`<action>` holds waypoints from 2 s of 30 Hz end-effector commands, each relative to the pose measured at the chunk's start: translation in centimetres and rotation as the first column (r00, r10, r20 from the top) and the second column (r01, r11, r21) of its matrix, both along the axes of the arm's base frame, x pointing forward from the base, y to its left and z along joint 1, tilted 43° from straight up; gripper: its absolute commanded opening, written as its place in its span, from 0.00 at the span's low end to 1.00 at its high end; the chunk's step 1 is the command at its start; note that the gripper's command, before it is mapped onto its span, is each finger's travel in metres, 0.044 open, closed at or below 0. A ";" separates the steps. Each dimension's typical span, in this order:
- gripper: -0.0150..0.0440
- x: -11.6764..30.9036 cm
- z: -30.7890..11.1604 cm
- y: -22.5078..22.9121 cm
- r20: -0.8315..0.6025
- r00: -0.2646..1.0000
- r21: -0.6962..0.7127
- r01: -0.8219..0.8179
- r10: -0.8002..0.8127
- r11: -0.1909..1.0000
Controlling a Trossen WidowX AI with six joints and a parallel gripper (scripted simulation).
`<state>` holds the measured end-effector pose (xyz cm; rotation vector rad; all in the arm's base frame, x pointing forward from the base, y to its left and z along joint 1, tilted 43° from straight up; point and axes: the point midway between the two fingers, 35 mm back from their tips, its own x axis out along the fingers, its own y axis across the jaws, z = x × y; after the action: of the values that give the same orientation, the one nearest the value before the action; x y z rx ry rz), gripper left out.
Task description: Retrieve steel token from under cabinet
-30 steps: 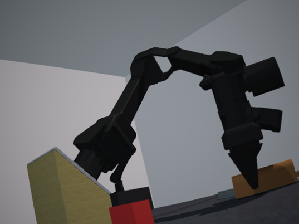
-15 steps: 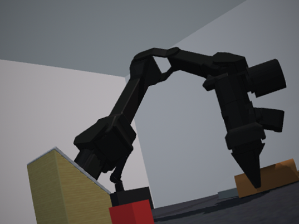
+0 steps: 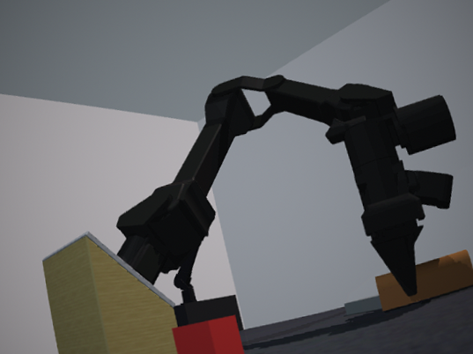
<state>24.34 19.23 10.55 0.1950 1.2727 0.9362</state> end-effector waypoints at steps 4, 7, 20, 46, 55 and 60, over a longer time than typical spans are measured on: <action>0.25 0.1 0.4 0.2 -0.009 1.000 0.003 0.015 -0.015 1.000; 0.25 0.1 0.4 0.2 -0.026 0.999 0.003 0.033 -0.033 0.999; 0.25 0.1 0.3 0.2 -0.097 0.990 -0.002 0.107 -0.107 0.994; 0.25 0.1 0.3 0.2 -0.235 0.939 -0.028 0.252 -0.252 0.967; 0.25 0.1 0.3 0.2 -0.280 0.912 -0.042 0.300 -0.300 0.953; 0.25 0.1 0.3 0.2 -0.305 0.895 -0.051 0.326 -0.326 0.944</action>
<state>24.36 19.42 10.74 0.5363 1.4639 0.6495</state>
